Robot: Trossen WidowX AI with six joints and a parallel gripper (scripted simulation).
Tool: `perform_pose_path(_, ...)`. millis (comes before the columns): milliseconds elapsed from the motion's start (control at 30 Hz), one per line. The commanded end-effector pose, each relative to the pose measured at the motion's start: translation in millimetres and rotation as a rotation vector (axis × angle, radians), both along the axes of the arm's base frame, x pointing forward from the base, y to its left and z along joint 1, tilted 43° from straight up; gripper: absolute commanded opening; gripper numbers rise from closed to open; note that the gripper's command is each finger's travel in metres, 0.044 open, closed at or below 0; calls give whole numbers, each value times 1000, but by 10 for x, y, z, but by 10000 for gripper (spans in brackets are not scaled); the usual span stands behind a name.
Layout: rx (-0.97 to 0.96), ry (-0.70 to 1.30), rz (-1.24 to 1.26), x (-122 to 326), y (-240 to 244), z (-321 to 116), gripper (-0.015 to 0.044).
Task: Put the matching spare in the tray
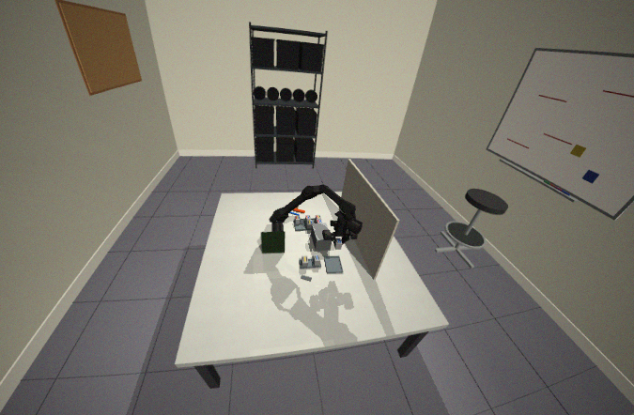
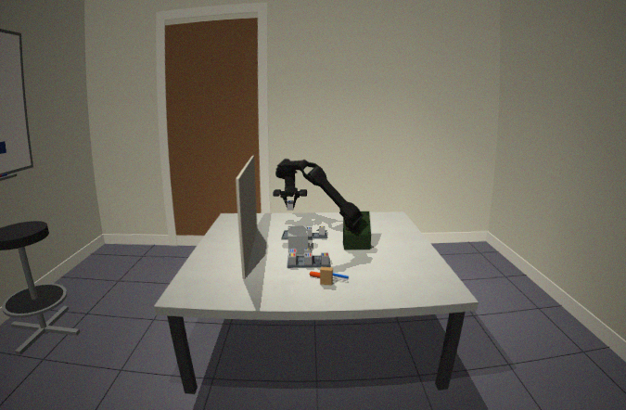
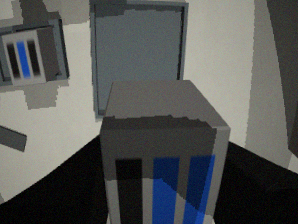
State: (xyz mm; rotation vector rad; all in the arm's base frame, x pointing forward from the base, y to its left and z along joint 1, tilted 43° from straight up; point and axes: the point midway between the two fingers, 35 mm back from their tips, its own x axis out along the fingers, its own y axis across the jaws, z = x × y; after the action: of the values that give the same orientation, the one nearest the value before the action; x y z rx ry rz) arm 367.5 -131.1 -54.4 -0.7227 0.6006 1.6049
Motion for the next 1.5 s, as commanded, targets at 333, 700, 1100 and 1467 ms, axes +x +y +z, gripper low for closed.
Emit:
perform_pose_path(333,-2,-1,2,13,82,-126,0)
perform_pose_path(700,-2,-2,2,21,152,-213,0)
perform_pose_path(1100,-2,-2,2,25,230,-308,0)
perform_pose_path(1467,-2,-2,2,25,302,-392,0)
